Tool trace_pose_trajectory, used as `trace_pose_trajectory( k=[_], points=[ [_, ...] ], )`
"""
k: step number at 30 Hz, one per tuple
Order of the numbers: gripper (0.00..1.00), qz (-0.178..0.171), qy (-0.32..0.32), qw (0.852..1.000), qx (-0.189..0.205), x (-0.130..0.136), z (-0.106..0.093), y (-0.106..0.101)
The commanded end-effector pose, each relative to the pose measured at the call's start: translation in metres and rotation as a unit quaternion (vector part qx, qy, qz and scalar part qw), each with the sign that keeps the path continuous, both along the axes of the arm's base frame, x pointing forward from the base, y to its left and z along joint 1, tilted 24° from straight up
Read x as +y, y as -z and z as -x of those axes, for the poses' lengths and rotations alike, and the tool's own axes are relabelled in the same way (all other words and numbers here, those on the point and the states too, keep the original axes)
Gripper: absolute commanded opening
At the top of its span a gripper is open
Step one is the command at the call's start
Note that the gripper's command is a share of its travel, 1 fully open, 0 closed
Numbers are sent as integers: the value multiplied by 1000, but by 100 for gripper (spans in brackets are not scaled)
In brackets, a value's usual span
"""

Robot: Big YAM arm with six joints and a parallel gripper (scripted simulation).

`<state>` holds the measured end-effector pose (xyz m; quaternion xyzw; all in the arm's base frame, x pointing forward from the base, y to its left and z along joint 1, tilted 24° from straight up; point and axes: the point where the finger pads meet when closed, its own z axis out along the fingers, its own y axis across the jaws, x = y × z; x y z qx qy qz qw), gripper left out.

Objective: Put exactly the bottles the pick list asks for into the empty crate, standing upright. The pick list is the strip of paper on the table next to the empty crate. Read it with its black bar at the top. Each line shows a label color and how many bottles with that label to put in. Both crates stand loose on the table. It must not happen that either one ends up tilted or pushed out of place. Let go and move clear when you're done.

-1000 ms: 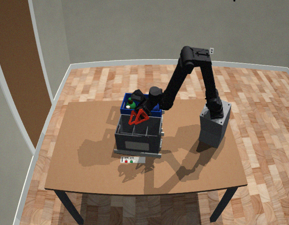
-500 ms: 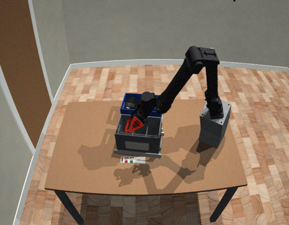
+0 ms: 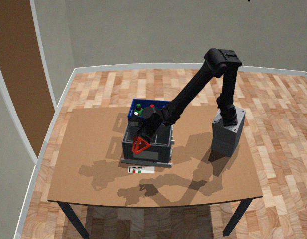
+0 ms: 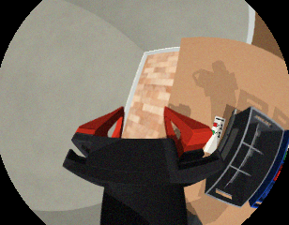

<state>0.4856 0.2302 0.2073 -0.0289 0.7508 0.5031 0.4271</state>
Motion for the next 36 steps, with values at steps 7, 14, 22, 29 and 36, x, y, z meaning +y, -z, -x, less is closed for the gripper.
trace_pose_trajectory(
  k=[7, 14, 22, 29, 36],
  points=[
    [61, 67, -24, 997, 0, 51, 10, -30],
    [61, 132, -40, 990, 29, 70, 27, -31],
    [61, 183, -56, 980, 48, 93, 60, -31],
    [61, 236, -75, 967, 61, 101, 84, -32],
    [61, 304, -103, 944, 73, 106, 119, -35]
  ],
)
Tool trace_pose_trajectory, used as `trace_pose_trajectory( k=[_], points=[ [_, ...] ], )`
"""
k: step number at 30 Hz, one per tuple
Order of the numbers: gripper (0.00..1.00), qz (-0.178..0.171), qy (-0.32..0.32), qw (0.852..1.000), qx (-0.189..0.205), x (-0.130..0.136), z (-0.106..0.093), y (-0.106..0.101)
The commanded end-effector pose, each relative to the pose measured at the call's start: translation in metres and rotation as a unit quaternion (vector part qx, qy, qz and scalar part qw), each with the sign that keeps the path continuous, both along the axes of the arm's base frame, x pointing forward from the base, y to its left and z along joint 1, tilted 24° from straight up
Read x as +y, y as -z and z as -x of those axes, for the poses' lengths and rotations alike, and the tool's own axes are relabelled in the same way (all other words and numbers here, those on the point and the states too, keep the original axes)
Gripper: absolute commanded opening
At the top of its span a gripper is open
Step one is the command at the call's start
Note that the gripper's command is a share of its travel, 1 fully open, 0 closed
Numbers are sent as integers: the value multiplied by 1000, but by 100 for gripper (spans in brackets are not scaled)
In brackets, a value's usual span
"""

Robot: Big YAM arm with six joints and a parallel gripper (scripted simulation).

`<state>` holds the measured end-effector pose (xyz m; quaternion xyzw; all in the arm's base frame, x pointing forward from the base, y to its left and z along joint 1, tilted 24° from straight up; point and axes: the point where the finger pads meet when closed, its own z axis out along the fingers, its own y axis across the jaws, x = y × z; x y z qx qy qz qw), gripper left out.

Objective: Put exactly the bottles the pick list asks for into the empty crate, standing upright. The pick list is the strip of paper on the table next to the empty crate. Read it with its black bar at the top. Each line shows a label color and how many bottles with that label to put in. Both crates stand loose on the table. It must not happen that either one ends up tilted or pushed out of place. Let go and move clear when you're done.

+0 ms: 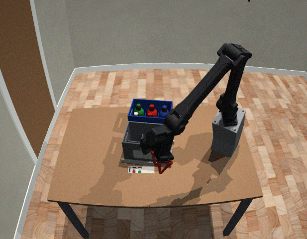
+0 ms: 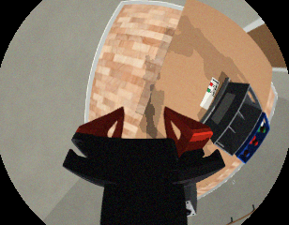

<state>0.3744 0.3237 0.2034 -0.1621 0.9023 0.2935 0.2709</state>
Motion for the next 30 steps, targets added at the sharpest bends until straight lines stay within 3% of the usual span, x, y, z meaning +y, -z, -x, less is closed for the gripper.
trace_pose_trajectory(
  k=[1, 7, 10, 12, 14, 24, 29, 30],
  points=[
    [61, 19, -36, 999, -27, 13, 13, -40],
    [61, 76, -66, 995, -17, 11, 43, -44],
    [61, 77, -67, 995, -17, 10, 48, -45],
    [61, 110, -84, 990, -7, 9, 57, -40],
    [61, 107, -84, 991, -13, 6, 68, -49],
    [61, 194, -139, 971, -5, -12, 114, -60],
    [61, 197, -141, 970, -4, -16, 122, -62],
    [61, 201, -137, 970, 2, -21, 121, -55]
  ],
)
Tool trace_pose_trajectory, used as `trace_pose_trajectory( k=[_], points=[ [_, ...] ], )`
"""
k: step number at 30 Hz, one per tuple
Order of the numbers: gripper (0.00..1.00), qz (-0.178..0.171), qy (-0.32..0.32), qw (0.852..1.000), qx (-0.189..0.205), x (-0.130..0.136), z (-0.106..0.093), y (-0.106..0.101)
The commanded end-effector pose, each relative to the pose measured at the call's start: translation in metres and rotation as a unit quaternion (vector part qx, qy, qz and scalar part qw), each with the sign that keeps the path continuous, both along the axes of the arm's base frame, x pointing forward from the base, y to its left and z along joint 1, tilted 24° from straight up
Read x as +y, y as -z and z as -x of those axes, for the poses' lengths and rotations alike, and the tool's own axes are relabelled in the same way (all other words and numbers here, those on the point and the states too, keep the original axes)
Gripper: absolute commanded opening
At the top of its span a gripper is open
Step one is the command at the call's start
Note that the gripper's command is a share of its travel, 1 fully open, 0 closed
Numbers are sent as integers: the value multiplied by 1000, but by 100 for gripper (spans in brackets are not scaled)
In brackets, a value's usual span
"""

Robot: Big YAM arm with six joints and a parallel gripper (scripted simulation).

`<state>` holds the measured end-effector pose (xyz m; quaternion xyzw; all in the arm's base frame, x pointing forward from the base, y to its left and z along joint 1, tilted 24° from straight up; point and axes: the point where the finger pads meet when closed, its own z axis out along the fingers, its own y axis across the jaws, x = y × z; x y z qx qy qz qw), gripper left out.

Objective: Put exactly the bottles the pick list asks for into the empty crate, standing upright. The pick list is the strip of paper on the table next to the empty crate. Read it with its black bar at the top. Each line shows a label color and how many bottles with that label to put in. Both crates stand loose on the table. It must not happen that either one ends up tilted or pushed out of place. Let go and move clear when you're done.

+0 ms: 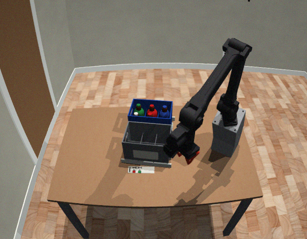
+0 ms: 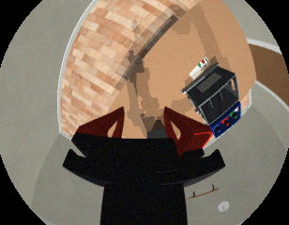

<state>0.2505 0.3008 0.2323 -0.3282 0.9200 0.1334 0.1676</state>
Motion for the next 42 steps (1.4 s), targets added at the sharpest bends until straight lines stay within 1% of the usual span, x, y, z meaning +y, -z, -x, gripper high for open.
trace_pose_trajectory(
  k=[1, 2, 10, 11, 12, 14, 15, 16, 18, 19, 20, 22, 23, 24, 25, 26, 27, 29, 31, 32, 41, 42],
  points=[
    [61, -6, -5, 1000, -11, 1, -5, -18],
    [61, -8, -2, 1000, -10, 3, -4, -14],
    [61, -8, -2, 1000, -10, 3, -4, -14],
    [61, 4, -1, 1000, -2, -4, -4, -4],
    [61, 4, -1, 1000, -1, -5, -4, -3],
    [61, 4, -1, 1000, -1, -5, -4, -3],
    [61, -8, -2, 1000, -10, 2, -5, -13],
    [61, 5, -2, 1000, -1, -5, -3, -1],
    [61, 6, -1, 1000, 1, -6, -3, 1],
    [61, 5, -1, 1000, 0, -5, -4, 0],
    [61, -8, -2, 1000, -10, 2, -5, -13],
    [61, -8, -2, 1000, -10, 2, -5, -13],
    [61, 4, -1, 1000, -1, -5, -4, 0],
    [61, 4, -1, 1000, -1, -5, -4, 1],
    [61, -8, -2, 1000, -10, 2, -5, -13],
    [61, -8, -2, 1000, -10, 2, -5, -13],
    [61, 3, -1, 1000, -1, -5, -5, 1],
    [61, 4, -1, 1000, -1, -5, -5, 2],
    [61, 4, -1, 1000, -1, -5, -5, 2],
    [61, -8, -2, 1000, -10, 2, -5, -12],
    [61, -8, -2, 1000, -10, 2, -5, -12],
    [61, -9, 23, 1000, 3, -1, -15, -2]
  ],
)
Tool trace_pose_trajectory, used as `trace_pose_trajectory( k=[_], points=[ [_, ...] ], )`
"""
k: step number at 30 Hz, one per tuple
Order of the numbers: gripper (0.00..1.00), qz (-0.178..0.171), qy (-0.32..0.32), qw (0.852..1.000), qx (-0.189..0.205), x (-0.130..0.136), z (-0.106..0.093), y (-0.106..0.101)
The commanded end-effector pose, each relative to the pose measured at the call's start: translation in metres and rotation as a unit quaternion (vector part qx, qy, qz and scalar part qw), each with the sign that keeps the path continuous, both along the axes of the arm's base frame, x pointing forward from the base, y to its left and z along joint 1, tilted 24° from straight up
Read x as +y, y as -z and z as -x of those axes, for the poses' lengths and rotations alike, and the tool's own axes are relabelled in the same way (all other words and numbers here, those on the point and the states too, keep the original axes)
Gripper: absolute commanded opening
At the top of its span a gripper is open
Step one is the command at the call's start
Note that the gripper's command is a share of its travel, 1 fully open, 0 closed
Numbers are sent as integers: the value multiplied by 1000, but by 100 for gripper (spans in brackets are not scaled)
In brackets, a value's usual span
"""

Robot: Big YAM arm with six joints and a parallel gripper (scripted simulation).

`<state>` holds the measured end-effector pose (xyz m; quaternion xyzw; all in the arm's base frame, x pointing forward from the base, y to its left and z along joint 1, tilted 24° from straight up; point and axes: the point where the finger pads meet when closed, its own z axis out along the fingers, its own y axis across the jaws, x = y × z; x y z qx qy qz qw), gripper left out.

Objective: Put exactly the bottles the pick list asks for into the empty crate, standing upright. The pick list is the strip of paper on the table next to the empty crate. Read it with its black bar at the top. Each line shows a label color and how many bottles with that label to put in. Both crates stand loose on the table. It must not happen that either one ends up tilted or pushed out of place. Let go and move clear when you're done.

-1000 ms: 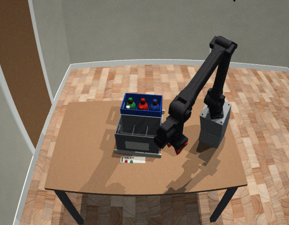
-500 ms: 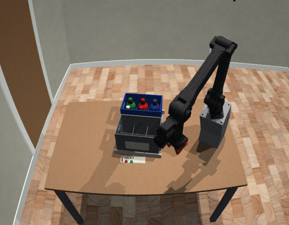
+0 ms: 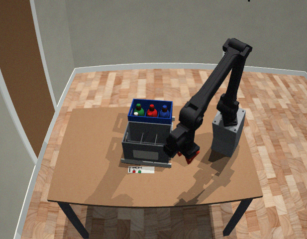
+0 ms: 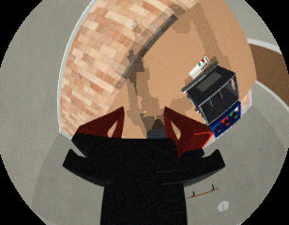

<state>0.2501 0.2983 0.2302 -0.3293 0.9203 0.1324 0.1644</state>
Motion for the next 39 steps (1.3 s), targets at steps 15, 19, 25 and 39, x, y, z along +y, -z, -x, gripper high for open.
trace_pose_trajectory(
  k=[15, 19, 25, 39],
  points=[
    [61, -69, 214, 972, 65, -23, -79, 1],
    [61, -81, 268, 956, 87, -32, -97, 8],
    [61, -91, 305, 943, 100, -42, -114, 15],
    [61, -86, 297, 946, 94, -73, -171, 37]
  ],
)
